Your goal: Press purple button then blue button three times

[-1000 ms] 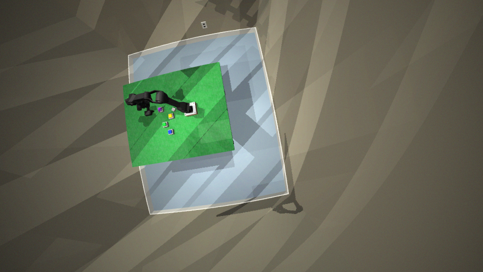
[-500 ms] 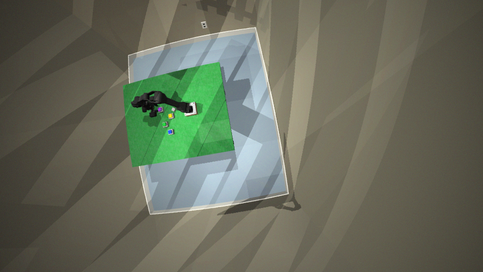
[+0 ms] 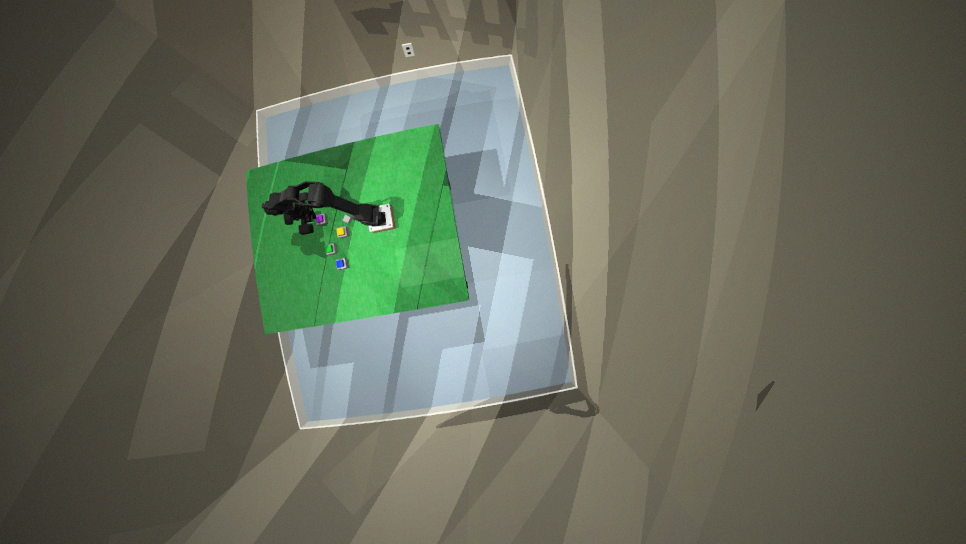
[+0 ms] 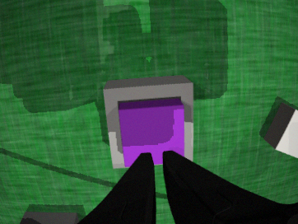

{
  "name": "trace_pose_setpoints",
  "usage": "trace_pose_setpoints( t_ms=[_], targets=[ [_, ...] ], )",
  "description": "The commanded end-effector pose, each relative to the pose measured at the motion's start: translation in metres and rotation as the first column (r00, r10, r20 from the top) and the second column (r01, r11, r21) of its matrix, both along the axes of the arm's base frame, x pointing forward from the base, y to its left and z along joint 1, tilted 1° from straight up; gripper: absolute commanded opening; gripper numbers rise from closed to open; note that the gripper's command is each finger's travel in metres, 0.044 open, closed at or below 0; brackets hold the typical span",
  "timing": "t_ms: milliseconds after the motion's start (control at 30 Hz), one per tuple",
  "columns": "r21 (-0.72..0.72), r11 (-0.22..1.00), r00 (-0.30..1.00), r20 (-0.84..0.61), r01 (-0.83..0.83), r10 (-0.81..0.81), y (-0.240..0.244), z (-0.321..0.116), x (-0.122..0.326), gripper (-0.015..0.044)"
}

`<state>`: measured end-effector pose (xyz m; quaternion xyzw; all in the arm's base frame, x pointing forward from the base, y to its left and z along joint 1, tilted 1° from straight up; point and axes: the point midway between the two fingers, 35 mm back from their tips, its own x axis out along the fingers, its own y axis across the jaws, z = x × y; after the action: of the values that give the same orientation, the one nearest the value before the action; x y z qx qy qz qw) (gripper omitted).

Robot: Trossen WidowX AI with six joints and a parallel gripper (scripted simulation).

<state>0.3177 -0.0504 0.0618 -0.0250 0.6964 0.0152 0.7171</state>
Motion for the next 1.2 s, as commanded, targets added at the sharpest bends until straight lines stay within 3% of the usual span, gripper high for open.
trace_pose_setpoints(
  t_ms=[0,600,1167],
  targets=[
    [-0.005,1.000,1.000,-0.003,-0.006,0.006,-0.001,-0.005,-0.001,0.0020],
    [-0.005,1.000,1.000,-0.003,-0.006,0.006,-0.001,-0.034,0.000,0.0020],
    [-0.005,1.000,1.000,-0.003,-0.006,0.006,-0.001,-0.035,0.000,0.0020]
  ],
)
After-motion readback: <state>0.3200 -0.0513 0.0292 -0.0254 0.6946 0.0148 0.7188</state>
